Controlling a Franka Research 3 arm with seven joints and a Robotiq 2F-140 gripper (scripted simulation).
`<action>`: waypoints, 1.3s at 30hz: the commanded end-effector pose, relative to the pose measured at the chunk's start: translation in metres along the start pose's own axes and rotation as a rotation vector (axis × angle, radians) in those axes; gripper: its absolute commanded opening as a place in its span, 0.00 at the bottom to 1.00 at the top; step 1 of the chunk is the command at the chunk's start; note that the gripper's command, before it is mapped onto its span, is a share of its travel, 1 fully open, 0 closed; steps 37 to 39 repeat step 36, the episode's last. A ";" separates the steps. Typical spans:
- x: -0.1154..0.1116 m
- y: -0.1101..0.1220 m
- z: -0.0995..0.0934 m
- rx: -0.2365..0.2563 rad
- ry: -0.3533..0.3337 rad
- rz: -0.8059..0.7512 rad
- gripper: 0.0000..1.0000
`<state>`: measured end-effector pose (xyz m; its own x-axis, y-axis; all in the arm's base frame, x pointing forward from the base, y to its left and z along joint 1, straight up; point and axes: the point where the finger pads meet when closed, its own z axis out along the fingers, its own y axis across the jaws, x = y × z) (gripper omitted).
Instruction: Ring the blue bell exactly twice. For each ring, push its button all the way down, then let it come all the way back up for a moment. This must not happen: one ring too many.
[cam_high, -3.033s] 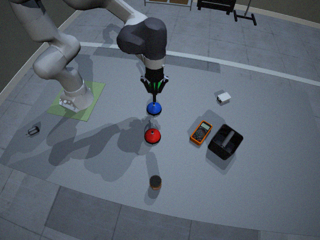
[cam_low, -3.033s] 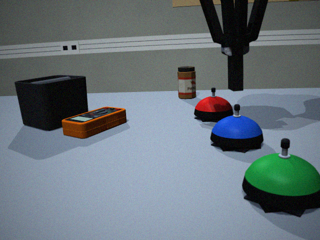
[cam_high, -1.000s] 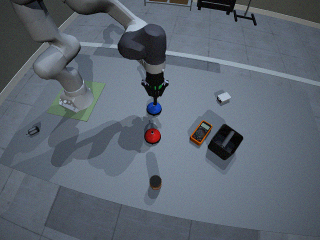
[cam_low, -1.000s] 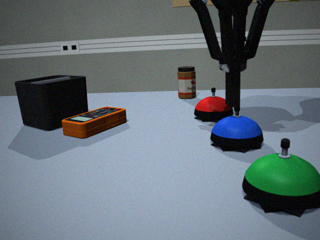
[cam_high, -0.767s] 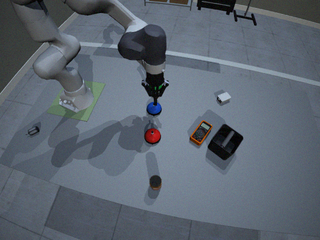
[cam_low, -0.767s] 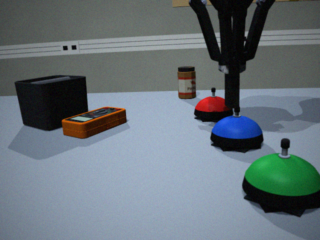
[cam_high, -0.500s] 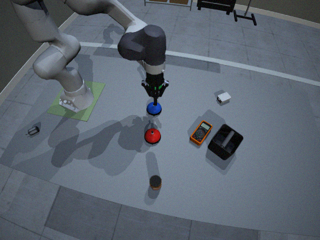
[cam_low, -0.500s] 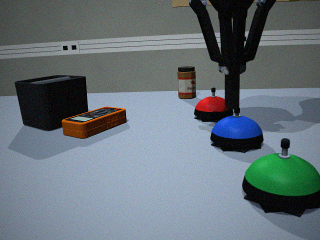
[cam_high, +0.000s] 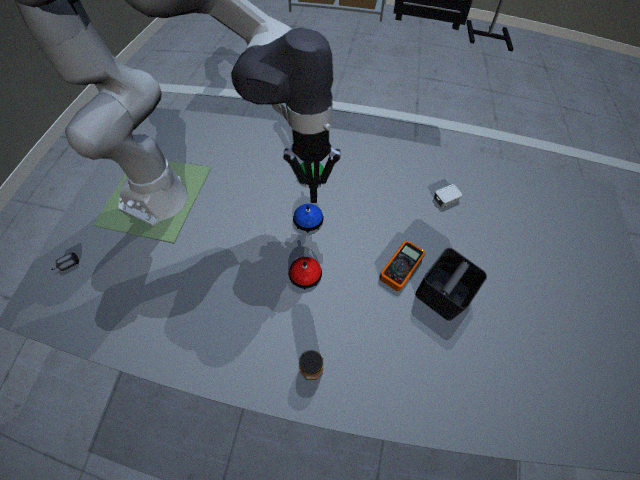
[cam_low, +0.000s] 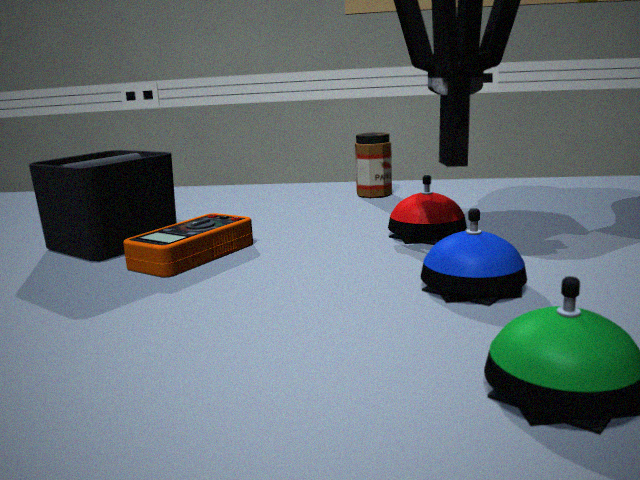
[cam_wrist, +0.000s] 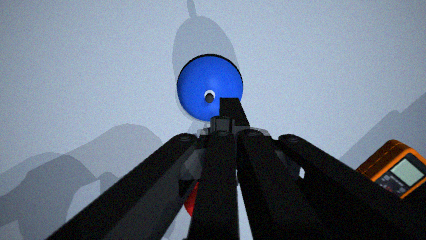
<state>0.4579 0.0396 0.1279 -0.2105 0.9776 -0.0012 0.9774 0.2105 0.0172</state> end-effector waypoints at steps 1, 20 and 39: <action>0.002 -0.007 -0.016 0.023 0.007 -0.007 0.10; 0.002 -0.007 -0.034 0.023 0.007 -0.007 0.10; 0.002 -0.007 -0.034 0.023 0.007 -0.007 0.10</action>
